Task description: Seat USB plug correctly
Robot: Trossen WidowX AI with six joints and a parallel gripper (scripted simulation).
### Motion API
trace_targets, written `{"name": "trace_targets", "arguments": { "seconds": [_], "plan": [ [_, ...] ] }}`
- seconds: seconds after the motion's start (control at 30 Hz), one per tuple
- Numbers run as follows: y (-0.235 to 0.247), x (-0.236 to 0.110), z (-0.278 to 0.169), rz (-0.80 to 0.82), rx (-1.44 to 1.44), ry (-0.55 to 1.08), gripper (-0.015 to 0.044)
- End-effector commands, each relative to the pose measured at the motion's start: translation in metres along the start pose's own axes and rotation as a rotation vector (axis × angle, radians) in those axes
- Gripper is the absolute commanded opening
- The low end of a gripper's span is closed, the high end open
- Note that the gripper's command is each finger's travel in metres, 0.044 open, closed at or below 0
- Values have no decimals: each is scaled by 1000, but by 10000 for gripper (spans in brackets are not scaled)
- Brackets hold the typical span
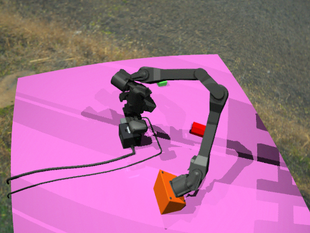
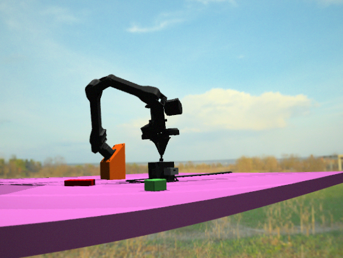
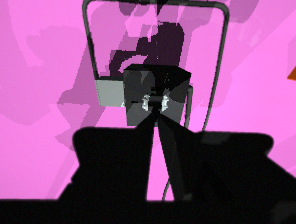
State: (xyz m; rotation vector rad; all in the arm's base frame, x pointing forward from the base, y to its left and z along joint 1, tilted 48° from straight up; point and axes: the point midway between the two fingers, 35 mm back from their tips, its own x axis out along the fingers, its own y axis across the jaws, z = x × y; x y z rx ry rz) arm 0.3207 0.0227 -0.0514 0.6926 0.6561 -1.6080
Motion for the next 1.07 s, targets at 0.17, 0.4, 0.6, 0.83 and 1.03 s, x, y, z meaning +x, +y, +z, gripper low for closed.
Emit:
{"name": "trace_targets", "arguments": {
  "seconds": [0.17, 0.4, 0.6, 0.83, 1.03],
  "plan": [
    [0, 0, 0, 0, 0, 0, 95],
    [0, 0, 0, 0, 0, 0, 95],
    [0, 0, 0, 0, 0, 0, 95],
    [0, -5, 0, -1, 0, 0, 95],
    [0, -11, -1, -1, 0, 0, 95]
  ]
}}
